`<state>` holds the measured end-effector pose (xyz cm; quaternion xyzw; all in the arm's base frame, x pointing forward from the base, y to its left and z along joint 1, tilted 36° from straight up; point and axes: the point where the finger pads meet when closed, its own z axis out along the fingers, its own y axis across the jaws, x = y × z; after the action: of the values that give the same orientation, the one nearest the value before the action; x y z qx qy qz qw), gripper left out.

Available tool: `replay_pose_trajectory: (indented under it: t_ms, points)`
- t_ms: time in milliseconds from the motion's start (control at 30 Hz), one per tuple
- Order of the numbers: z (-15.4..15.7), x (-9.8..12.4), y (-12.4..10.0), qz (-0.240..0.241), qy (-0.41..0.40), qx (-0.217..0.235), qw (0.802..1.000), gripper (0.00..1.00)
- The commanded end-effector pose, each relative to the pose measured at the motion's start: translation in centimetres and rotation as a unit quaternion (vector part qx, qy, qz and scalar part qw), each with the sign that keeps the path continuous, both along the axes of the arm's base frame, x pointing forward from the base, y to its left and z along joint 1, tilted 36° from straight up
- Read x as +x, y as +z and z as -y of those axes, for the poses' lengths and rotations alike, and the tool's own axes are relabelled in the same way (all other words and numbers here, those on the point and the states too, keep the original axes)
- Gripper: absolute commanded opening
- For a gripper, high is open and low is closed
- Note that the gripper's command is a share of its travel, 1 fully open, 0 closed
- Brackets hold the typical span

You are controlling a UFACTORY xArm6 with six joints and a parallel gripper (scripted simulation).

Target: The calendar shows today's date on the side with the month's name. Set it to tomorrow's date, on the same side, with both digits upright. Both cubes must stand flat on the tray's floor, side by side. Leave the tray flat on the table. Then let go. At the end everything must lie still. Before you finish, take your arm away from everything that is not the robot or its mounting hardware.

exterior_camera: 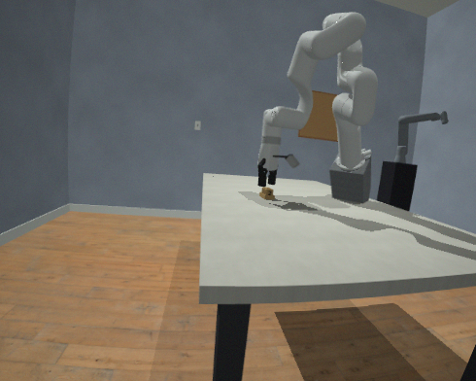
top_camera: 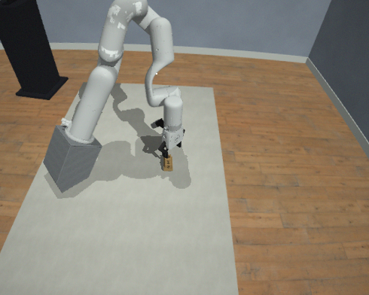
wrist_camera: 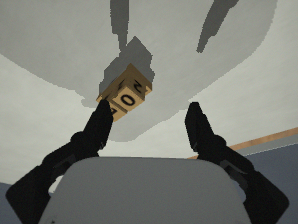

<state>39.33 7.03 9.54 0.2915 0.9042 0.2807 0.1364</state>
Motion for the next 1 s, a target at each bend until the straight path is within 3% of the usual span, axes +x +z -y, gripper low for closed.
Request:
replay_pose_trajectory:
  t_ms: [0, 967]
  points:
    - [-1.1, 0.9, 1.1, 0.006, 0.009, -0.005, 1.0, 1.0]
    - [-5.4, 4.0, 4.9, 0.034, 0.061, -0.032, 0.997, 1.0]
